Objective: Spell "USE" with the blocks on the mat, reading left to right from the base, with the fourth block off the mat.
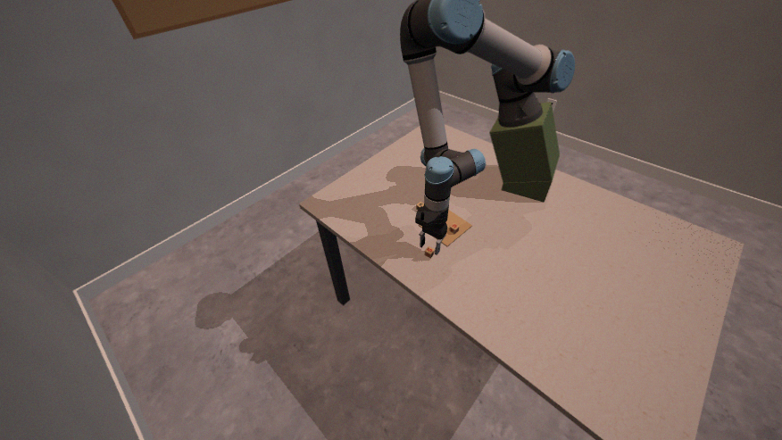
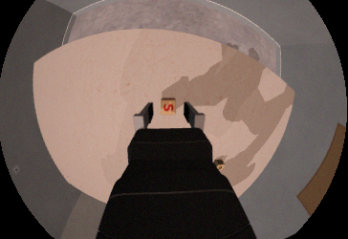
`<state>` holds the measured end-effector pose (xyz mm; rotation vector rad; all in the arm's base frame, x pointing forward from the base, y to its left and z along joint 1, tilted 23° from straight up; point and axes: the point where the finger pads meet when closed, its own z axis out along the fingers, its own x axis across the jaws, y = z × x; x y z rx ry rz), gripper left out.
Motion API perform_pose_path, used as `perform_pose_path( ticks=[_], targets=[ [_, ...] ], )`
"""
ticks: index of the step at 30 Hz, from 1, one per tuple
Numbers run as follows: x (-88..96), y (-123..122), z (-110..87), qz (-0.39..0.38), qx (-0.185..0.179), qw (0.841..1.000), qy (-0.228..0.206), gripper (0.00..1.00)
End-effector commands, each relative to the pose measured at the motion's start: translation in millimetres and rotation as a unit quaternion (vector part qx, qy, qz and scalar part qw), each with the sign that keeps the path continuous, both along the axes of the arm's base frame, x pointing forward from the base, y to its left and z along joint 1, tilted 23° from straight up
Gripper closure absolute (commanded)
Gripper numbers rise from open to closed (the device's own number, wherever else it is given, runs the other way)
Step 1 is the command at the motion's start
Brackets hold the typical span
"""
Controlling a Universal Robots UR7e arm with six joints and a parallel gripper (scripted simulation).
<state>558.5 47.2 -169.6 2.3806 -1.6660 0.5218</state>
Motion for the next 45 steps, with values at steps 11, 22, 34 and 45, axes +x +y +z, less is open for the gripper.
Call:
perform_pose_path(
  ticks=[11, 22, 34, 45],
  targets=[
    [4.6, -8.1, -21.4, 0.0, 0.0, 1.0, -0.001, 0.0],
    [5.8, -10.5, -27.7, 0.0, 0.0, 1.0, -0.001, 0.0],
    [5.8, -10.5, -27.7, 0.0, 0.0, 1.0, -0.001, 0.0],
    [5.8, -10.5, -27.7, 0.0, 0.0, 1.0, -0.001, 0.0]
  ],
)
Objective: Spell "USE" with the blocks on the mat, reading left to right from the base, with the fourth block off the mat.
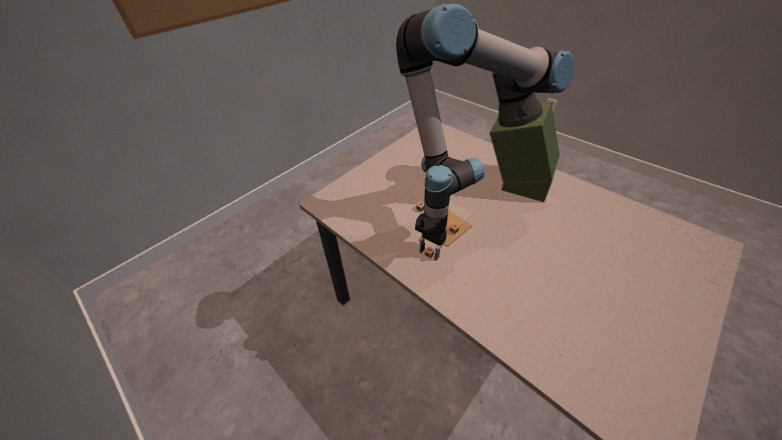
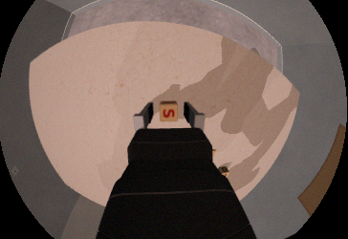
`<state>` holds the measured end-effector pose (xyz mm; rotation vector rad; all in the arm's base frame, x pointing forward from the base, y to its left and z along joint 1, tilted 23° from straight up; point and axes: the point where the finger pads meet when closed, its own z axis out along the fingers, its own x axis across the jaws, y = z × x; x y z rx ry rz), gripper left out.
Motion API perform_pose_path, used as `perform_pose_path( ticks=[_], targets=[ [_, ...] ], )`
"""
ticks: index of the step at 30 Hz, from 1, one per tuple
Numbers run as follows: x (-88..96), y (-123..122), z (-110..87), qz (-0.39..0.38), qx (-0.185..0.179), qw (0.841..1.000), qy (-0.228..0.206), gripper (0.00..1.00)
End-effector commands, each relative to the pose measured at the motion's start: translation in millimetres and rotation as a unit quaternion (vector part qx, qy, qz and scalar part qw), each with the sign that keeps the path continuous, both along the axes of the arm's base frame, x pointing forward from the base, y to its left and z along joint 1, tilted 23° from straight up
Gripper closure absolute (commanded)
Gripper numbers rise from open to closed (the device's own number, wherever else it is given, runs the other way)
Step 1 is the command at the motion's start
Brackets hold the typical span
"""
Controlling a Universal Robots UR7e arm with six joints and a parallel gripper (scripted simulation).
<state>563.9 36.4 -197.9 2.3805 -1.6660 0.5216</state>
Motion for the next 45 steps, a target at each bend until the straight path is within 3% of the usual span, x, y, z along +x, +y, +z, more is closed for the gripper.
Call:
perform_pose_path(
  ticks=[1, 12, 13, 29, 30, 45],
  targets=[
    [0.4, 0.3, 0.6, 0.0, 0.0, 1.0, -0.001, 0.0],
    [0.4, 0.3, 0.6, 0.0, 0.0, 1.0, -0.001, 0.0],
    [0.4, 0.3, 0.6, 0.0, 0.0, 1.0, -0.001, 0.21],
    [0.4, 0.3, 0.6, 0.0, 0.0, 1.0, -0.001, 0.21],
    [0.4, 0.3, 0.6, 0.0, 0.0, 1.0, -0.001, 0.51],
    [0.4, 0.3, 0.6, 0.0, 0.0, 1.0, -0.001, 0.51]
  ],
)
